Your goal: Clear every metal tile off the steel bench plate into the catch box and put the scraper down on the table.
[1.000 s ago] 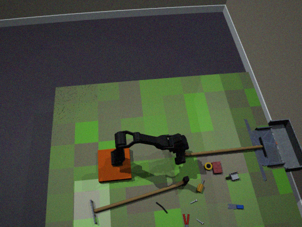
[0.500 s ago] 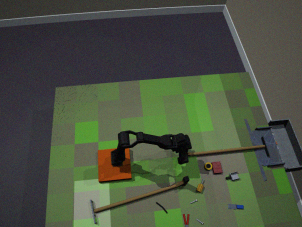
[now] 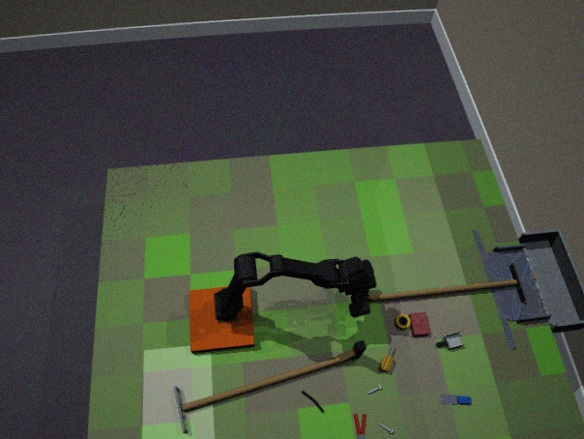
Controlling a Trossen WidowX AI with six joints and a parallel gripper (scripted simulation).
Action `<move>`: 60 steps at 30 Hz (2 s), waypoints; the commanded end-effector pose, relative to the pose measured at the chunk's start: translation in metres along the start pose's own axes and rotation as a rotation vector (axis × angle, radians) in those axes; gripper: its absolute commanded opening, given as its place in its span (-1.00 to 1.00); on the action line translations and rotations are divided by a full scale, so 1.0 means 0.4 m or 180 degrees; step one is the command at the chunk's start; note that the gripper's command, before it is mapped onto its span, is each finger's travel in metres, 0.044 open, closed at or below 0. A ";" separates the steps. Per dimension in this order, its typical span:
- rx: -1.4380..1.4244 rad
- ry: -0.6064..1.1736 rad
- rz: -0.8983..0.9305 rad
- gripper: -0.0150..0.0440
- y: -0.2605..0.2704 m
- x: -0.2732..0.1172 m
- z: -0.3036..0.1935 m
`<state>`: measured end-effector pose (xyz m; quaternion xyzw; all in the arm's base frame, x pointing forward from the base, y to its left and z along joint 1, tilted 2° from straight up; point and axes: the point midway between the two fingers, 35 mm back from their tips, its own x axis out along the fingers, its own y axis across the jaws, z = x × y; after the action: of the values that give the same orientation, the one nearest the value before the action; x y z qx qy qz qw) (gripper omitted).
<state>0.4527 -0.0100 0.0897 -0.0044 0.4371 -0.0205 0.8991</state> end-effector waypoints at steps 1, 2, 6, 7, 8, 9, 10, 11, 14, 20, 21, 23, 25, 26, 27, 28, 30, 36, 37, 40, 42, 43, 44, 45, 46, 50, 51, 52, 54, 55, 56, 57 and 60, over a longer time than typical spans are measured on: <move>0.0018 -0.0063 -0.0008 -0.49 -0.001 -0.003 0.026; 0.0018 -0.0063 -0.0008 -0.49 -0.001 -0.001 0.029; 0.0018 -0.0065 -0.0008 -0.49 -0.001 0.005 0.039; 0.0018 -0.0065 -0.0008 -0.49 -0.001 0.007 0.041; 0.0018 -0.0065 -0.0008 -0.49 -0.001 0.008 0.044; 0.0018 -0.0066 -0.0008 -0.49 -0.001 0.010 0.046; 0.0018 -0.0066 -0.0008 -0.49 -0.001 0.012 0.049; 0.0018 -0.0066 -0.0008 -0.49 -0.001 0.013 0.051; 0.0018 -0.0067 -0.0008 -0.49 0.000 0.018 0.058; 0.0018 -0.0070 -0.0008 -0.49 0.000 0.029 0.072; 0.0018 -0.0070 -0.0008 -0.49 0.000 0.030 0.075; 0.0019 -0.0071 -0.0008 -0.49 0.000 0.034 0.079; 0.0019 -0.0071 -0.0008 -0.49 0.000 0.037 0.084; 0.0019 -0.0072 -0.0008 -0.49 0.000 0.039 0.086; 0.0019 -0.0072 -0.0008 -0.49 0.000 0.041 0.089; 0.0019 -0.0072 -0.0008 -0.49 0.000 0.043 0.091; 0.0019 -0.0073 -0.0008 -0.49 0.000 0.046 0.096; 0.0019 -0.0075 -0.0008 -0.49 0.001 0.057 0.109; 0.0019 -0.0075 -0.0008 -0.49 0.001 0.059 0.111; 0.0019 -0.0076 -0.0008 -0.49 0.001 0.065 0.118; 0.0019 -0.0077 -0.0008 -0.49 0.001 0.069 0.122; 0.0019 -0.0077 -0.0008 -0.49 0.001 0.070 0.125; 0.0019 -0.0078 -0.0008 -0.49 0.001 0.072 0.127; 0.0019 -0.0078 -0.0008 -0.49 0.001 0.074 0.129; 0.0019 -0.0078 -0.0008 -0.49 0.001 0.076 0.131; 0.0019 -0.0079 -0.0008 -0.49 0.002 0.084 0.139; 0.0019 -0.0080 -0.0008 -0.49 0.002 0.086 0.142; 0.0019 -0.0080 -0.0008 -0.49 0.002 0.088 0.144; 0.0019 -0.0081 -0.0008 -0.49 0.003 0.091 0.148; 0.0019 -0.0081 -0.0008 -0.49 0.003 0.093 0.150; 0.0019 -0.0081 -0.0008 -0.49 0.003 0.095 0.152; 0.0019 -0.0082 -0.0008 -0.49 0.003 0.097 0.154; 0.0019 -0.0083 -0.0008 -0.49 0.004 0.103 0.160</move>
<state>0.5223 -0.0107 0.0922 -0.0043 0.4327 -0.0206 0.9013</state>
